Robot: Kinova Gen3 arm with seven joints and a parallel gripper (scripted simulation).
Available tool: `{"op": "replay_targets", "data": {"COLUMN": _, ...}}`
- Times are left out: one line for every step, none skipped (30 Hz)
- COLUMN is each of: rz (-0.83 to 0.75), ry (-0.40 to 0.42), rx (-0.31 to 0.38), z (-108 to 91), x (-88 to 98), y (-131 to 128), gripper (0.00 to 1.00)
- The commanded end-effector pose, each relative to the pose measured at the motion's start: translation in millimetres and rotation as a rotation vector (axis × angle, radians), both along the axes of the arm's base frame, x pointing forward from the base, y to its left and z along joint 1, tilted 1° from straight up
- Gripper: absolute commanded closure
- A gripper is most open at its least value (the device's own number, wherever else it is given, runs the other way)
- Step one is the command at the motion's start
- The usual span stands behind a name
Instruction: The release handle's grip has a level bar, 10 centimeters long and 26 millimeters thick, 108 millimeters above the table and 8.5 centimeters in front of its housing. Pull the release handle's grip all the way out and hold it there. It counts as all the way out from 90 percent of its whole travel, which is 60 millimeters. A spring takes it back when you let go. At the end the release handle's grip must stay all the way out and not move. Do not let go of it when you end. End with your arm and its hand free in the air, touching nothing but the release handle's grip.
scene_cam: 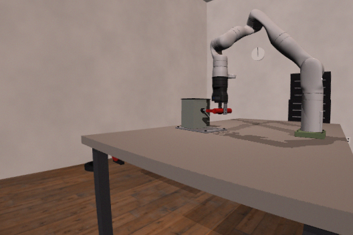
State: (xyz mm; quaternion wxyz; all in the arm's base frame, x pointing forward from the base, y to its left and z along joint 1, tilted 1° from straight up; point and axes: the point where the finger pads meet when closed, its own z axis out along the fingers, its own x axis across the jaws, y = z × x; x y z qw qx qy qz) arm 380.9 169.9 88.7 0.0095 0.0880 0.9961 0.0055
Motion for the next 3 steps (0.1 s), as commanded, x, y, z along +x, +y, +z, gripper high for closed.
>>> {"op": "replay_targets", "data": {"rz": 0.005, "ry": 0.01, "rx": -0.002, "z": 0.6, "x": -7.0, "y": 1.6, "gripper": 1.0}}
{"op": "replay_targets", "data": {"rz": 0.005, "ry": 0.01, "rx": -0.002, "z": 0.6, "x": -7.0, "y": 1.6, "gripper": 1.0}}
{"op": "replay_targets", "data": {"rz": 0.005, "ry": 0.01, "rx": -0.002, "z": 0.6, "x": -7.0, "y": 1.6, "gripper": 1.0}}
